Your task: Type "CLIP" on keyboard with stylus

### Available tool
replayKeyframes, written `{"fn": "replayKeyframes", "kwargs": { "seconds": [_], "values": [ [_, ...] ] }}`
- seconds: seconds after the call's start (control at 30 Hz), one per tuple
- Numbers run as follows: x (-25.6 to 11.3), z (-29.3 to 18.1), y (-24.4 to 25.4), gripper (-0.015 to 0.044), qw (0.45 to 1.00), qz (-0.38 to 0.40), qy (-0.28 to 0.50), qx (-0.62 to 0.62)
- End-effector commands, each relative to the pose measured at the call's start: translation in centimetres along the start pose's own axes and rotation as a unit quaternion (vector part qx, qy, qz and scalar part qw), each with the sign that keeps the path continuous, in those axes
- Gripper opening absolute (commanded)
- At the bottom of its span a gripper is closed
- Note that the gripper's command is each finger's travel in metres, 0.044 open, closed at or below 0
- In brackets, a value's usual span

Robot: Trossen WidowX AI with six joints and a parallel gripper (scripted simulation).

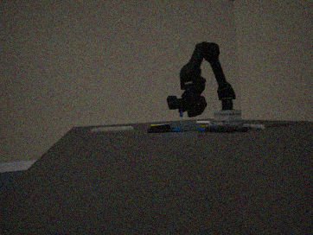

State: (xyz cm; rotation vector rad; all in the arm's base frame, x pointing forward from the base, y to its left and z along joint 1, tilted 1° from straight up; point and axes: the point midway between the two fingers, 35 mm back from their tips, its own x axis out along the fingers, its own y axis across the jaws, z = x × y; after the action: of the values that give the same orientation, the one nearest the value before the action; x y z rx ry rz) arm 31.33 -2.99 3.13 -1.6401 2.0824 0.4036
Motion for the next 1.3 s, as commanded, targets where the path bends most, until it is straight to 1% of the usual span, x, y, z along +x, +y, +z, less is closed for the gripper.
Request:
{"fn": "replayKeyframes", "kwargs": {
  "seconds": [0.0, 1.27],
  "values": [
    [0.1, 0.1, 0.0, 0.0081, 1.0, -0.001, 0.002, -0.003],
    [0.9, 1.5, 0.0, 0.0081, 1.0, -0.001, 0.002, -0.003]
  ]
}}
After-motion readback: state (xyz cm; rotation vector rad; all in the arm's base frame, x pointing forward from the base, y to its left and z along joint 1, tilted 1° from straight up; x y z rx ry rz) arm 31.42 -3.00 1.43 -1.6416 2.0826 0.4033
